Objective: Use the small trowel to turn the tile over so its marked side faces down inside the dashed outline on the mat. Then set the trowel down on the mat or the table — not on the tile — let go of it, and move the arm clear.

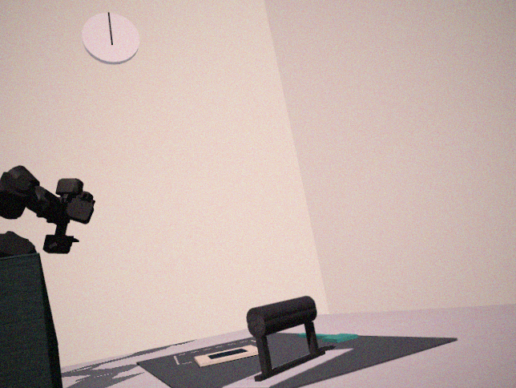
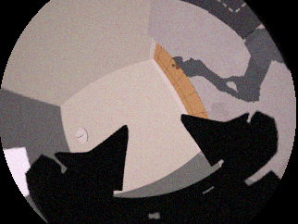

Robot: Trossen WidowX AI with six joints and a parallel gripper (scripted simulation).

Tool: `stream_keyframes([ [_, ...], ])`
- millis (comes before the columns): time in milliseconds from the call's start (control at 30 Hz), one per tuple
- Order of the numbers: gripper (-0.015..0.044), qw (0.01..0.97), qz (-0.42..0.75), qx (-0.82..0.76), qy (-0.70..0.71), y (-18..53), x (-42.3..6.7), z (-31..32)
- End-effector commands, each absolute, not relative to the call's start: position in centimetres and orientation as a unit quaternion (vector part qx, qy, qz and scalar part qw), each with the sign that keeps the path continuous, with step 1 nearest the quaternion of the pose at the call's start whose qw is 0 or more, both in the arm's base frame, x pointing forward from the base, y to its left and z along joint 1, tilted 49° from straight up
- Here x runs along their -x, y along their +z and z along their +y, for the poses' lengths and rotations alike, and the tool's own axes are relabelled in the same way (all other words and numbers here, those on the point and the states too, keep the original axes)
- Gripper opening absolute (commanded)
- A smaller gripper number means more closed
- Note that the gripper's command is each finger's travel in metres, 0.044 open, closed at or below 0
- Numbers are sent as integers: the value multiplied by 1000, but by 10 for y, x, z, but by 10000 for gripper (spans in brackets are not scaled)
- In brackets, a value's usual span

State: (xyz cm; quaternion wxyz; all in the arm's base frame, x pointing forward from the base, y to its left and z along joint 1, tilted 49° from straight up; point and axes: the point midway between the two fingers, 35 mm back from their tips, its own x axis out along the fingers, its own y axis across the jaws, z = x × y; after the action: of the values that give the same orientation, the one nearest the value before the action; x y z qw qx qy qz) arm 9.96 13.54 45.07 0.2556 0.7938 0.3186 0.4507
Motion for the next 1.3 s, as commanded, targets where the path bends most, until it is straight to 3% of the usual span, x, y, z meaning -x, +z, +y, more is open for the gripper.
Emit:
stream_keyframes([
  [0, 374, 256, 319, -794, 451, 451, -100, 135],
  [367, 100, 256, 319, -794, 451, 451, -100, 135],
  [667, 100, 256, 319, -794, 451, 451, -100, 135],
  [800, 0, 256, 319, -794, 451, 451, -100, 135],
  [1267, 0, 256, 319, -794, 451, 451, -100, 135],
])
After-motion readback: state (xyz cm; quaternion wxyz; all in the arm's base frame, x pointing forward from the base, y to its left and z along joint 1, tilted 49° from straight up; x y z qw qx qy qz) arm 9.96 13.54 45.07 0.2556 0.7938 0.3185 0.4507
